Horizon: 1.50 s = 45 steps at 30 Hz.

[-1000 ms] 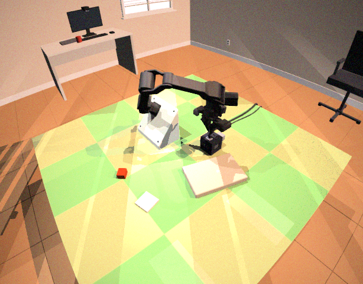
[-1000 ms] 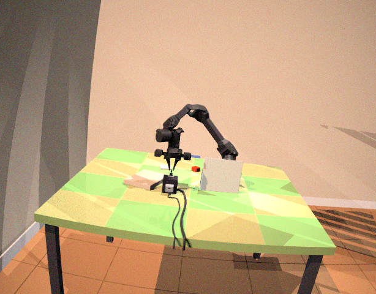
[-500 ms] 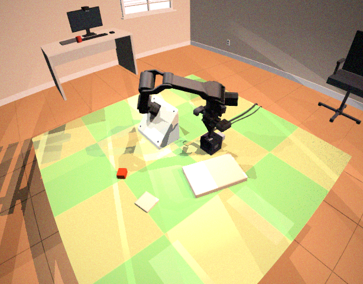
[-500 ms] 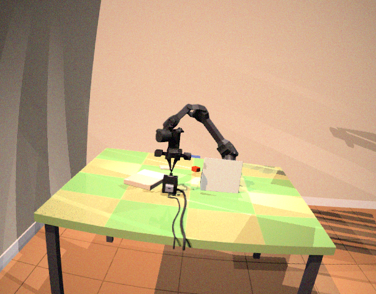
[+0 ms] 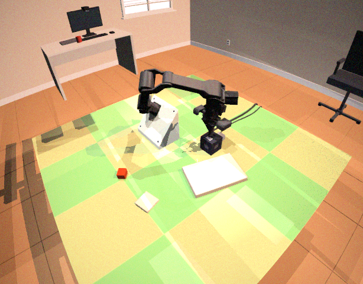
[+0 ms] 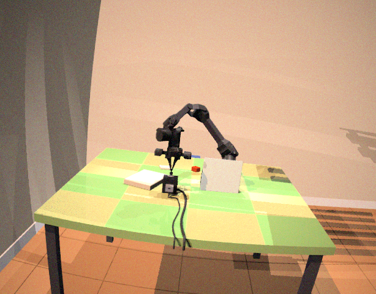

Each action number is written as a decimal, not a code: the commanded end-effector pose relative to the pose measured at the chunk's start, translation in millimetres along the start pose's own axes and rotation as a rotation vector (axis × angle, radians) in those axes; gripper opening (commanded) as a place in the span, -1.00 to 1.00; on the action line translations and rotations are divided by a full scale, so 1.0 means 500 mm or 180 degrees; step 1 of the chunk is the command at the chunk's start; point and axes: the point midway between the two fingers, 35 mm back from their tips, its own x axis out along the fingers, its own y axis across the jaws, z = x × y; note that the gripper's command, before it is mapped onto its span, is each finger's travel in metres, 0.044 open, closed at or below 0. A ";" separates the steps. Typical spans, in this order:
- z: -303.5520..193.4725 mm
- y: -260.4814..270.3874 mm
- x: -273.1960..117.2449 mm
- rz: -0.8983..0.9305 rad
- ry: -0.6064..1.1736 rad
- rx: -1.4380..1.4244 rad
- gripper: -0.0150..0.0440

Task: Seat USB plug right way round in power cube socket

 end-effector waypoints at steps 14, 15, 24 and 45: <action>0.001 0.000 -0.024 0.0006 -0.0011 0.0019 -0.49; 0.001 0.000 -0.025 0.0006 -0.0011 0.0019 -0.49; 0.001 0.000 -0.038 0.0007 -0.0012 0.0019 -0.49; 0.000 0.000 -0.045 0.0002 -0.0002 0.0606 -0.49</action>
